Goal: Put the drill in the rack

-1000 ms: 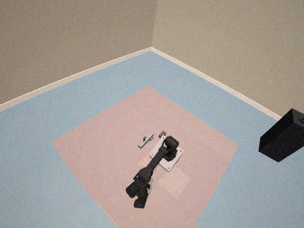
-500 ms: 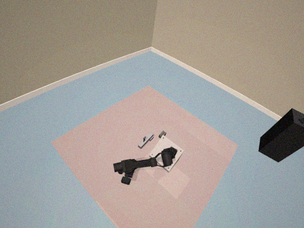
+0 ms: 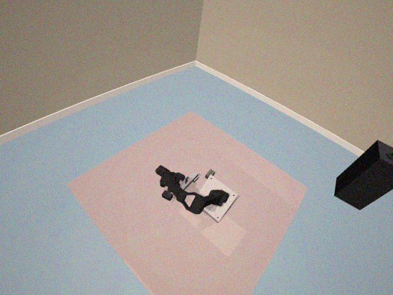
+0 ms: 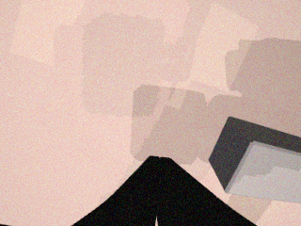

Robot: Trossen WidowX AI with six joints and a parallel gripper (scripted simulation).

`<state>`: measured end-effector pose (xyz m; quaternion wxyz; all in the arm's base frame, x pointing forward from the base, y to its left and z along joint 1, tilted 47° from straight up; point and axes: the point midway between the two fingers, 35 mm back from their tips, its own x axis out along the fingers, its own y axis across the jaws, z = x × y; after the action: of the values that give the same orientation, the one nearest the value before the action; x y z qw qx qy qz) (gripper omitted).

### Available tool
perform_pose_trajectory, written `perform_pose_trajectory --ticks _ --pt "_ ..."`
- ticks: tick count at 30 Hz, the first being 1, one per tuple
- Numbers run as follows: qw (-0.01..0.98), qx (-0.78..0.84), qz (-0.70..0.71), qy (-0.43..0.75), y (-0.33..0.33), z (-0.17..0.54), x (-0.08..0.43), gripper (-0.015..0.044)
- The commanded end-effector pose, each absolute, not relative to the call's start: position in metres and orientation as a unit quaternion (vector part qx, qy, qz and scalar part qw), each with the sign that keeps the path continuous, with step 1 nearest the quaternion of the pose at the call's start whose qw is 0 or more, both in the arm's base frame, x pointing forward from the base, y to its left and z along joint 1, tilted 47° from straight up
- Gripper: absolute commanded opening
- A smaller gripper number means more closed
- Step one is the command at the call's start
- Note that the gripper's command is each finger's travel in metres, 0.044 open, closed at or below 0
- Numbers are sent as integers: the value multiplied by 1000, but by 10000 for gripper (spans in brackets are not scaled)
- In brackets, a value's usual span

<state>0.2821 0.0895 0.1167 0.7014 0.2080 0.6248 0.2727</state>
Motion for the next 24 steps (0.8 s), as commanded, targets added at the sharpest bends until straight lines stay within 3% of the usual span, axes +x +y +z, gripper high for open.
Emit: perform_pose_trajectory --ticks 1,7,24 --pt "690 249 257 629 32 91 280 0" --pt "685 309 248 612 -29 67 264 0" --pt "685 311 248 611 -23 54 263 0"
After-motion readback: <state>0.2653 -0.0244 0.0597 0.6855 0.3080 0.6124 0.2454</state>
